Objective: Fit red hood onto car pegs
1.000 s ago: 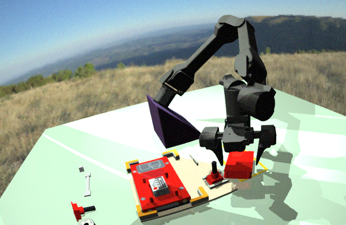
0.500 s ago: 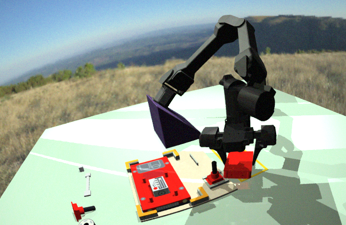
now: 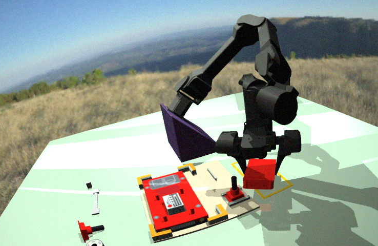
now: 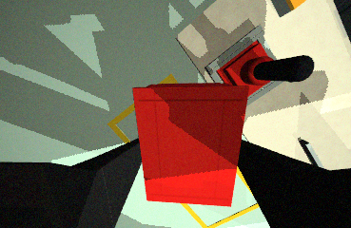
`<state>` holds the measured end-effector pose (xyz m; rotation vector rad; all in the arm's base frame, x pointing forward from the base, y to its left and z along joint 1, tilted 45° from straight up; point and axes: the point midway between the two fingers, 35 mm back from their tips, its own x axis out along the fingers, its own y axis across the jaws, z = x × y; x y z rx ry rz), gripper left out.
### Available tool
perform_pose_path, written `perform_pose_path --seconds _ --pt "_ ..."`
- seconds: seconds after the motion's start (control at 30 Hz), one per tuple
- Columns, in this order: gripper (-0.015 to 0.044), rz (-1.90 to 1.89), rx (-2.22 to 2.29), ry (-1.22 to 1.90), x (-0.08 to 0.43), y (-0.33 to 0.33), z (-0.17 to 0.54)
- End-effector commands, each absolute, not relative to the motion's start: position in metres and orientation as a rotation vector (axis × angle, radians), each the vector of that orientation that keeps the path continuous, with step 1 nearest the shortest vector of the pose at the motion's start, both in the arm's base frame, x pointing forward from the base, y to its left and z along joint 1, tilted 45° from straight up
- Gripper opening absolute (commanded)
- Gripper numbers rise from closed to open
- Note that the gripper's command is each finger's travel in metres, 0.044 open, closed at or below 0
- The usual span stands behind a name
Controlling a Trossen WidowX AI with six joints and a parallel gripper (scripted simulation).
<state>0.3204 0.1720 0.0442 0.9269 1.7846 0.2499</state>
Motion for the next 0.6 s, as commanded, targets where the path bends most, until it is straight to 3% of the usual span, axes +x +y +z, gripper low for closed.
perform_pose_path --seconds 0.0,0.57 --pt "0.0000 0.257 0.926 1.772 0.325 0.162 0.056" --pt "0.0000 0.255 0.924 1.772 0.331 0.127 0.091"
